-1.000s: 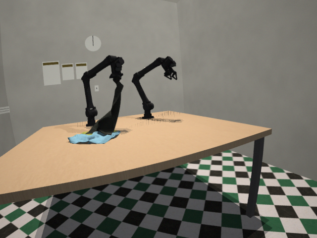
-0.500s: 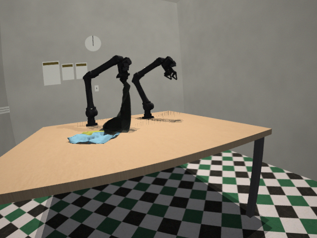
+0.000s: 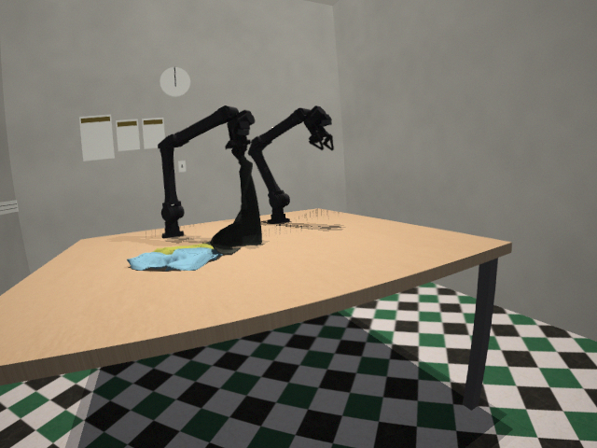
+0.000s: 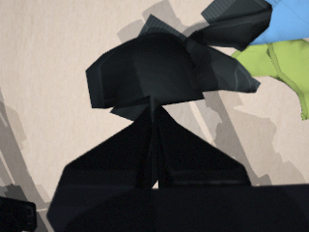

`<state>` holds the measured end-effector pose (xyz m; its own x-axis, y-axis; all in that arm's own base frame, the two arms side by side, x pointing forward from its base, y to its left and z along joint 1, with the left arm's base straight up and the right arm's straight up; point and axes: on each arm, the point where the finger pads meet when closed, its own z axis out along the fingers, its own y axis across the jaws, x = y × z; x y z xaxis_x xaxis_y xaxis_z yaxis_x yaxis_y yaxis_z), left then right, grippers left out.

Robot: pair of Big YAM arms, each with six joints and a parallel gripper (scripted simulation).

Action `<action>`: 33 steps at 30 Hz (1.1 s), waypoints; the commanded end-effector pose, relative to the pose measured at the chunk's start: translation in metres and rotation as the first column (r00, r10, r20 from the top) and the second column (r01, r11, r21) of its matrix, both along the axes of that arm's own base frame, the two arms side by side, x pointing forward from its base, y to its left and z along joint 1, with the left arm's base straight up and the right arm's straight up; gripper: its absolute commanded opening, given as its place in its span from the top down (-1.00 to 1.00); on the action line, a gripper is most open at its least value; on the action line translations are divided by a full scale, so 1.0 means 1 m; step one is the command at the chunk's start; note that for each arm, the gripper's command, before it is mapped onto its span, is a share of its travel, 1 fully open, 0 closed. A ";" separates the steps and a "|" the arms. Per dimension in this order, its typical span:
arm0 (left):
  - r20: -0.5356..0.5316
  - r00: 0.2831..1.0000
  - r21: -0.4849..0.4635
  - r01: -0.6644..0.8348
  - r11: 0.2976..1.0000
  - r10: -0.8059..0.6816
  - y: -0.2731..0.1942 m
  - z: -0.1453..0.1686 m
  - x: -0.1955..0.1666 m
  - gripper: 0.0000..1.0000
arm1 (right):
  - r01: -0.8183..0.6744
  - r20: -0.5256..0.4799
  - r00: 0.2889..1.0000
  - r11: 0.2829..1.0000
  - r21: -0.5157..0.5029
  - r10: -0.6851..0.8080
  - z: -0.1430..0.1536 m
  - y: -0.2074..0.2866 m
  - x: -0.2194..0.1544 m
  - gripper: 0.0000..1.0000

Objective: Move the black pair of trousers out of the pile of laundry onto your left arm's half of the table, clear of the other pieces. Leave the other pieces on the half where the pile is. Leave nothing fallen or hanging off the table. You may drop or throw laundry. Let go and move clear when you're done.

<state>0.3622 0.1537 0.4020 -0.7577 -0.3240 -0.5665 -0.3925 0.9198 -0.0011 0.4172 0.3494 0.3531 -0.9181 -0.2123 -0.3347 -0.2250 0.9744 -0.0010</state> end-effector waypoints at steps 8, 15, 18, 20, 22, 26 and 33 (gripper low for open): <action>0.018 1.000 0.011 0.022 1.000 -0.022 -0.002 0.004 0.007 -0.83 | -0.023 0.005 1.000 1.000 0.019 0.023 -0.020 0.019 0.012 1.00; 0.018 1.000 0.011 0.022 1.000 -0.022 -0.002 0.004 0.007 -0.83 | -0.027 -0.047 0.999 1.000 -0.012 0.026 -0.063 0.015 0.017 1.00; 0.018 1.000 0.011 0.022 1.000 -0.022 -0.002 0.004 0.007 -0.83 | -0.024 -0.062 0.998 1.000 -0.017 0.023 -0.078 0.015 0.020 1.00; 0.018 1.000 0.011 0.022 1.000 -0.022 -0.002 0.004 0.007 -0.83 | -0.023 -0.072 0.997 1.000 -0.020 0.022 -0.087 0.015 0.022 1.00; 0.018 1.000 0.011 0.022 1.000 -0.022 -0.002 0.004 0.007 -0.83 | -0.021 -0.081 0.997 1.000 -0.022 0.019 -0.096 0.015 0.024 1.00; 0.018 1.000 0.011 0.022 1.000 -0.022 -0.002 0.004 0.007 -0.83 | -0.022 -0.091 0.996 0.999 -0.025 0.019 -0.106 0.015 0.024 1.00; 0.018 1.000 0.011 0.022 1.000 -0.022 -0.002 0.004 0.007 -0.83 | -0.016 -0.123 0.992 0.999 -0.033 0.012 -0.137 0.013 0.029 1.00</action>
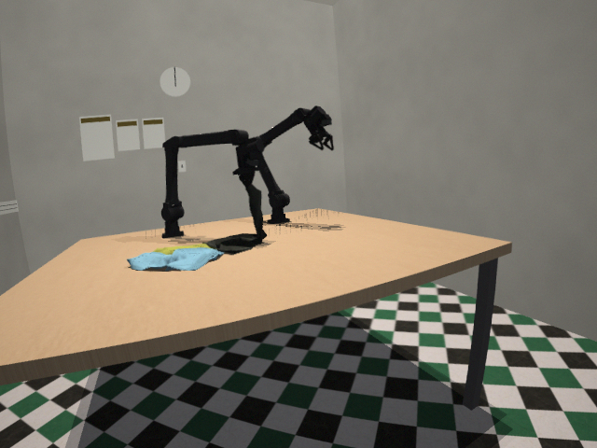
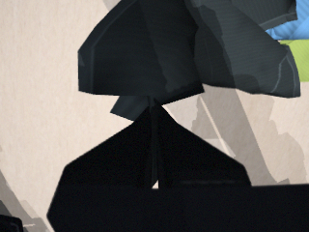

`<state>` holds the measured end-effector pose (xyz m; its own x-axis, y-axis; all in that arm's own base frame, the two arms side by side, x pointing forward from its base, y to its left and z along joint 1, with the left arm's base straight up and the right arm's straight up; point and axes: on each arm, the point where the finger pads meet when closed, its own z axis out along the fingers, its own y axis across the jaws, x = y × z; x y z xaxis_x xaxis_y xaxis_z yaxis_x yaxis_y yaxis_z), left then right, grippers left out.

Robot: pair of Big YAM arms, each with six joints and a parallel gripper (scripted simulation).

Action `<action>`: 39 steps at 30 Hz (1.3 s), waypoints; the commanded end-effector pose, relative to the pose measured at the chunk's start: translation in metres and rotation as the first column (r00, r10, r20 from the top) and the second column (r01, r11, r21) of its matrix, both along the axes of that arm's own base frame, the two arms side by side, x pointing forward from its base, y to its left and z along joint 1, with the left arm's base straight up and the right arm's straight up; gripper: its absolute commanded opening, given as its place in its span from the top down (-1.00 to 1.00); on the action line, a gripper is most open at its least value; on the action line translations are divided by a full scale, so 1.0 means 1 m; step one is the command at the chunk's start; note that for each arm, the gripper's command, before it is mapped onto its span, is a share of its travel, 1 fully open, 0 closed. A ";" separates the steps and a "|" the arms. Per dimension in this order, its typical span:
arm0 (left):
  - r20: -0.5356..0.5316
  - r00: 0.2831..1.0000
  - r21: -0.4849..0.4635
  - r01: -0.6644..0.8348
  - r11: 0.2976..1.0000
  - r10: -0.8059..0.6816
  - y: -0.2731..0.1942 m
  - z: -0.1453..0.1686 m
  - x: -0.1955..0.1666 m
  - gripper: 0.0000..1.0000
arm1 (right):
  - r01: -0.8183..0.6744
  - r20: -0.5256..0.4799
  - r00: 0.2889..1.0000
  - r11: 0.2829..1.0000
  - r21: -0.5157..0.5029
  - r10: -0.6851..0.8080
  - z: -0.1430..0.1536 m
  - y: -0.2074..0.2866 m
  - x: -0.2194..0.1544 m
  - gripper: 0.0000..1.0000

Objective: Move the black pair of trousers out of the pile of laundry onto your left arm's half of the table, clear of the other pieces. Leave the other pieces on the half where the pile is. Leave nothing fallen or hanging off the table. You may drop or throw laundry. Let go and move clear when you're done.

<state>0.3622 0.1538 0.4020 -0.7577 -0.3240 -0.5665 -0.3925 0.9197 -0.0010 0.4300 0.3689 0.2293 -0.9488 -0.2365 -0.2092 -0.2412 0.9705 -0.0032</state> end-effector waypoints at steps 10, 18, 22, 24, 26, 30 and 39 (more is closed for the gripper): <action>0.018 1.000 0.011 0.022 1.000 -0.022 -0.002 0.004 0.007 -0.83 | 0.003 -0.034 0.999 1.000 -0.010 -0.003 -0.049 -0.007 0.016 1.00; 0.018 1.000 0.011 0.022 1.000 -0.022 -0.002 0.004 0.007 -0.83 | 0.002 -0.069 0.998 1.000 -0.017 -0.003 -0.084 -0.009 0.014 1.00; 0.018 1.000 0.011 0.022 1.000 -0.022 -0.002 0.004 0.007 -0.83 | 0.002 -0.087 0.996 1.000 -0.021 -0.004 -0.101 -0.010 0.013 1.00; 0.018 1.000 0.011 0.022 1.000 -0.022 -0.002 0.004 0.007 -0.83 | 0.002 -0.091 0.996 1.000 -0.021 -0.004 -0.106 -0.010 0.013 1.00; 0.018 1.000 0.011 0.022 1.000 -0.022 -0.002 0.004 0.007 -0.83 | 0.003 -0.077 0.997 1.000 -0.005 -0.004 -0.100 -0.002 0.017 1.00; 0.018 1.000 0.011 0.022 1.000 -0.022 -0.002 0.004 0.007 -0.83 | 0.002 -0.111 0.994 1.000 -0.022 -0.005 -0.125 -0.013 0.010 1.00; 0.018 1.000 0.011 0.022 1.000 -0.022 -0.002 0.004 0.007 -0.83 | 0.005 -0.158 0.987 0.999 -0.035 -0.010 -0.167 -0.020 0.003 1.00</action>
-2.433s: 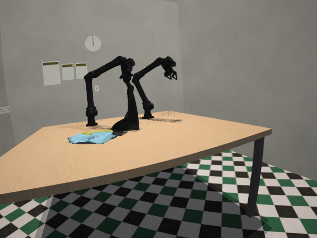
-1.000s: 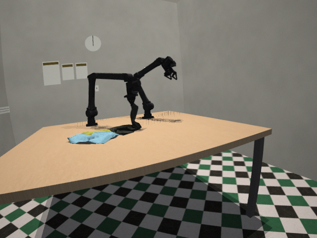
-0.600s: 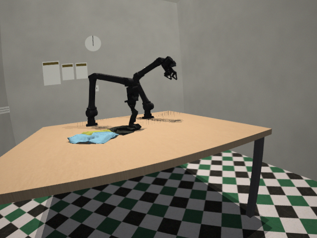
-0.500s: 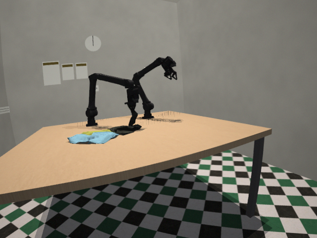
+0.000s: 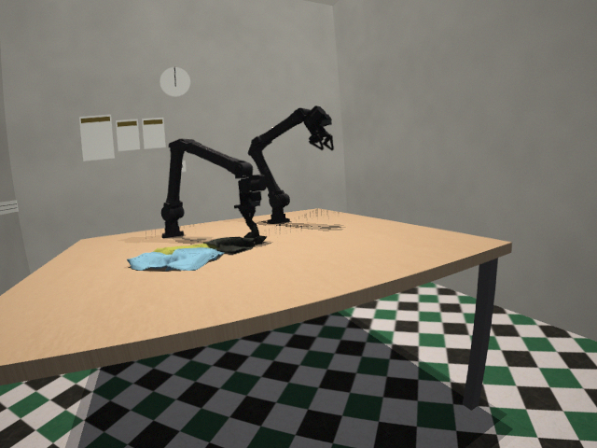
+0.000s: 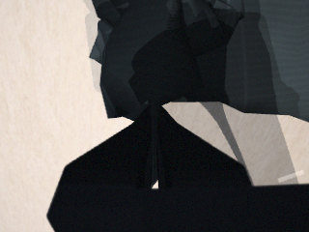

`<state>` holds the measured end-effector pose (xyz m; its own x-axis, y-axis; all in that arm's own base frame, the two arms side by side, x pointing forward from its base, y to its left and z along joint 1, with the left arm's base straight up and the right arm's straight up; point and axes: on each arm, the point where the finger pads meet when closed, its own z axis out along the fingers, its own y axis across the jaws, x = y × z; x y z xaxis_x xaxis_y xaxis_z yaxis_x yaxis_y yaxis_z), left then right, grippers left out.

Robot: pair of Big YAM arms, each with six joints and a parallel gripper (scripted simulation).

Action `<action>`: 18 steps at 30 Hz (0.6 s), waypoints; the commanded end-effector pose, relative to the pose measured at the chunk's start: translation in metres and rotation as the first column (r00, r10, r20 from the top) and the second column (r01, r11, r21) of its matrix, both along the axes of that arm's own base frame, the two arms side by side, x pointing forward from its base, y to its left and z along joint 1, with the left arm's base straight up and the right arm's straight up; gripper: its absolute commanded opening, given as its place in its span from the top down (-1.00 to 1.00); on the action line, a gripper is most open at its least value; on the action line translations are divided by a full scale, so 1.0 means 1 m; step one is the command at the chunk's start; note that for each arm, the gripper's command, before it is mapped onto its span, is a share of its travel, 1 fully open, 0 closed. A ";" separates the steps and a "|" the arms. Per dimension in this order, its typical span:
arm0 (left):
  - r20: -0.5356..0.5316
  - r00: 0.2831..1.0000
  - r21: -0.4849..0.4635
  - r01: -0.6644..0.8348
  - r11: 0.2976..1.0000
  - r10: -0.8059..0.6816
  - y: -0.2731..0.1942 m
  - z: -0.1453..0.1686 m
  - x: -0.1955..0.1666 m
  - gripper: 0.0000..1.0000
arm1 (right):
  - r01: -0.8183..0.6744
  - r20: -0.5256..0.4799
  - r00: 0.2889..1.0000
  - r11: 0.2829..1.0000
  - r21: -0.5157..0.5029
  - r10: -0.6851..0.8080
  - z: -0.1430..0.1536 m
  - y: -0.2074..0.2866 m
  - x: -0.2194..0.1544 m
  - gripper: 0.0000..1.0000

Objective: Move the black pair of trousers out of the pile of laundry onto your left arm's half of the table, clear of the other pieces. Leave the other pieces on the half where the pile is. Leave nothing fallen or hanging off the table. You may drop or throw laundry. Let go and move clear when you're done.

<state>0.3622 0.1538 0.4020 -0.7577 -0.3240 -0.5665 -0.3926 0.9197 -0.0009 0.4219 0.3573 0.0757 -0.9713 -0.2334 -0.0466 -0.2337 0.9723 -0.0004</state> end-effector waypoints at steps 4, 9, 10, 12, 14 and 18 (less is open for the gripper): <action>0.018 1.000 0.011 0.022 1.000 -0.022 -0.002 0.004 0.007 -0.83 | -0.005 0.011 1.000 1.000 0.016 0.004 -0.013 0.003 0.013 1.00; 0.018 1.000 0.011 0.022 1.000 -0.022 -0.002 0.004 0.007 -0.83 | 0.001 -0.020 1.000 1.000 0.005 -0.001 -0.035 -0.012 0.007 1.00; 0.018 1.000 0.011 0.022 1.000 -0.022 -0.002 0.004 0.007 -0.83 | 0.001 -0.016 1.000 1.000 0.010 -0.001 -0.034 -0.011 0.008 1.00; 0.018 1.000 0.011 0.022 1.000 -0.022 -0.002 0.004 0.007 -0.83 | 0.004 -0.025 1.000 1.000 0.005 -0.004 -0.039 -0.013 0.005 1.00; 0.018 1.000 0.011 0.022 1.000 -0.022 -0.002 0.004 0.007 -0.83 | 0.007 -0.025 1.000 1.000 0.000 -0.007 -0.040 -0.013 0.004 1.00; 0.018 1.000 0.011 0.022 1.000 -0.022 -0.002 0.004 0.007 -0.83 | 0.011 -0.053 0.999 1.000 -0.023 -0.012 -0.049 -0.020 -0.001 1.00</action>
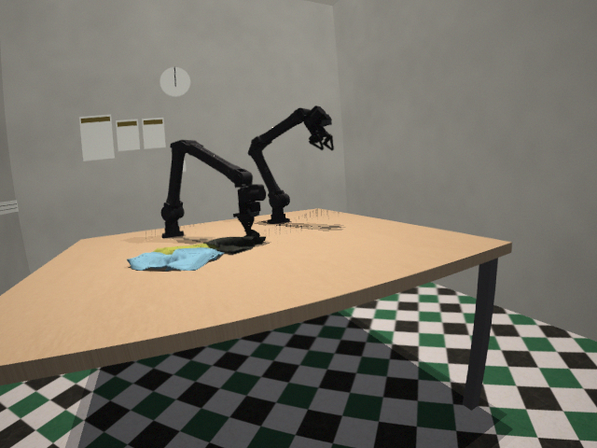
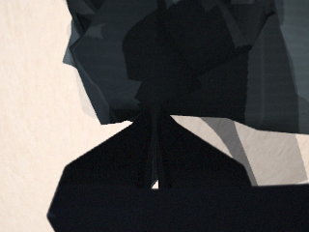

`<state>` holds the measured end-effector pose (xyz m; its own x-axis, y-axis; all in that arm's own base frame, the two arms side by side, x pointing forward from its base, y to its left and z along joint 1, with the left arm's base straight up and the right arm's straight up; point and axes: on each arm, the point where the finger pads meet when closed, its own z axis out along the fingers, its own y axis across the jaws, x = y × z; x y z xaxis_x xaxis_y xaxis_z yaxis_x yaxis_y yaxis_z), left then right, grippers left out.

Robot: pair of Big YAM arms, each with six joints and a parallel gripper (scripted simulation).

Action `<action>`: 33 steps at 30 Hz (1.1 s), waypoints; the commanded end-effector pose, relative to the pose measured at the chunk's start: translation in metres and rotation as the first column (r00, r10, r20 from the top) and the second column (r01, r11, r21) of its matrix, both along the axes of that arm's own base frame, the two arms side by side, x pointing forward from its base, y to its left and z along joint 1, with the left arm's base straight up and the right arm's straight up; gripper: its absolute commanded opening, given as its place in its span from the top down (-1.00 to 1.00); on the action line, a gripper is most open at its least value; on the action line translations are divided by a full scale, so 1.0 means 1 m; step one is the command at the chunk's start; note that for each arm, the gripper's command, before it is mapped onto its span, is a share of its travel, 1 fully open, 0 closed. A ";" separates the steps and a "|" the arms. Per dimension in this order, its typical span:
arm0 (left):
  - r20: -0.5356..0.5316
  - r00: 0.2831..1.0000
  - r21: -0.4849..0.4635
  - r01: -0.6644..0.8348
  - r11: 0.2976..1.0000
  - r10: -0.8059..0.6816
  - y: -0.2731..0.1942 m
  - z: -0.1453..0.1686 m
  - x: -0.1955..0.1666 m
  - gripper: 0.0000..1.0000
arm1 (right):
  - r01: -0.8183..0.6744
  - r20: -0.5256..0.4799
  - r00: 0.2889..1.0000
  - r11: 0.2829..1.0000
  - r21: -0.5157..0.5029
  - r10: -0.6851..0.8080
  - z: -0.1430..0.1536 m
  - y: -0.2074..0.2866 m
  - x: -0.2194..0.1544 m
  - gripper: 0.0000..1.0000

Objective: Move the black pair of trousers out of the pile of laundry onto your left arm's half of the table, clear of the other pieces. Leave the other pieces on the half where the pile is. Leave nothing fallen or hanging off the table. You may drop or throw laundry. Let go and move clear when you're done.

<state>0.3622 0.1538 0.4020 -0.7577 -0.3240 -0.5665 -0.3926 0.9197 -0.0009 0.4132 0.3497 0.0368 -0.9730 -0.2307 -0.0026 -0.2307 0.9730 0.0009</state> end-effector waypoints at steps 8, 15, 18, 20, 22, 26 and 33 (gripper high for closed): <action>0.018 1.000 0.011 0.022 1.000 -0.022 -0.002 0.004 0.007 -0.83 | -0.002 0.014 1.000 1.000 0.007 0.002 -0.001 -0.001 0.013 1.00; 0.018 1.000 0.011 0.022 1.000 -0.022 -0.002 0.004 0.007 -0.83 | -0.008 0.044 0.999 0.999 0.034 0.007 0.015 0.007 0.020 1.00; 0.018 1.000 0.011 0.022 1.000 -0.022 -0.002 0.004 0.007 -0.83 | -0.012 0.068 0.998 0.998 0.054 0.008 0.029 0.011 0.023 1.00; 0.018 1.000 0.011 0.022 1.000 -0.022 -0.002 0.004 0.007 -0.83 | -0.011 0.047 0.999 0.999 0.037 0.009 0.015 0.010 0.022 1.00; 0.018 1.000 0.011 0.022 1.000 -0.022 -0.002 0.004 0.007 -0.83 | -0.012 0.041 0.999 0.999 0.033 0.010 0.013 0.010 0.021 -0.83; 0.018 1.000 0.010 0.022 1.000 -0.022 -0.002 0.004 0.007 -0.83 | -0.016 0.047 0.999 0.999 0.038 0.014 0.018 0.014 0.023 -0.83; 0.018 1.000 0.010 0.023 1.000 -0.023 -0.002 0.004 0.007 -0.83 | -0.021 0.067 0.998 0.998 0.055 0.018 0.033 0.018 0.024 -0.83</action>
<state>0.3622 0.1538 0.4020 -0.7577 -0.3240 -0.5665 -0.3927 0.9197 -0.0008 0.4128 0.3488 0.0330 -0.9732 -0.2301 0.0035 -0.2301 0.9732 -0.0020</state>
